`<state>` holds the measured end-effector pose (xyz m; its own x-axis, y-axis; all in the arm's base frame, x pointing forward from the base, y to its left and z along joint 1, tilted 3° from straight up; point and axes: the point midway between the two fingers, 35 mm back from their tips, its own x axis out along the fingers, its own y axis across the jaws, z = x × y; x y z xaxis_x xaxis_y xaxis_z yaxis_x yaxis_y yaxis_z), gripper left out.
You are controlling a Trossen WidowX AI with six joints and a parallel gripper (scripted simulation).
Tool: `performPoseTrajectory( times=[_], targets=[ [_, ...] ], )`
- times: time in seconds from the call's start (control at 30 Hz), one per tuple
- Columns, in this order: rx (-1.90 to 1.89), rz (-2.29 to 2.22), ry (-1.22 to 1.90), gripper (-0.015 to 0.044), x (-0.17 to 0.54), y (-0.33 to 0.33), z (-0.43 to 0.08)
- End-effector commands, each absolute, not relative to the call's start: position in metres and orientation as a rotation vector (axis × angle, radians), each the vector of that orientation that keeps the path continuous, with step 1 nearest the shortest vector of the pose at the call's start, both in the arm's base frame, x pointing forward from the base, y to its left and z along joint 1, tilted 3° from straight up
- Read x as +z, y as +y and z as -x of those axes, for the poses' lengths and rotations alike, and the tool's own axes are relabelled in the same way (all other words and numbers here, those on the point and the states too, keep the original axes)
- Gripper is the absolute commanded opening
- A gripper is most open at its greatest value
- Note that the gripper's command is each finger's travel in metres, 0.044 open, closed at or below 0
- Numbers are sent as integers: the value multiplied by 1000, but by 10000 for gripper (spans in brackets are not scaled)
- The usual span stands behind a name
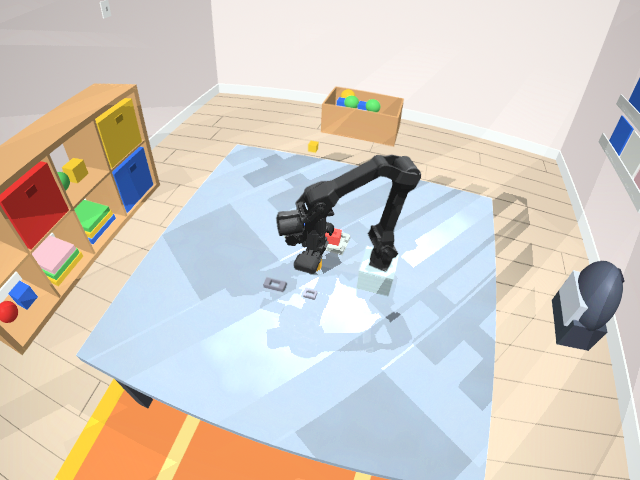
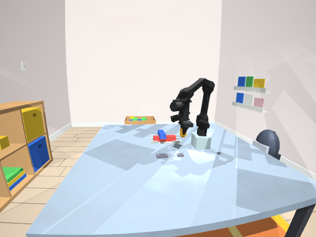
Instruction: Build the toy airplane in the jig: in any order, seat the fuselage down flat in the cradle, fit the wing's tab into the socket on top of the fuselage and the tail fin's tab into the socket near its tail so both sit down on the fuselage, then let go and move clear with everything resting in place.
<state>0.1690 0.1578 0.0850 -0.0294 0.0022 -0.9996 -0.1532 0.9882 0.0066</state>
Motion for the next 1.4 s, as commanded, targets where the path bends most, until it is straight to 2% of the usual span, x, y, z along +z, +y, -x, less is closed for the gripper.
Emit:
performPoseTrajectory(
  times=[0.0, 1.37],
  targets=[
    [131, 121, 1594, 0, 91, 157, -169],
    [143, 147, 1580, 0, 66, 47, -232]
  ],
)
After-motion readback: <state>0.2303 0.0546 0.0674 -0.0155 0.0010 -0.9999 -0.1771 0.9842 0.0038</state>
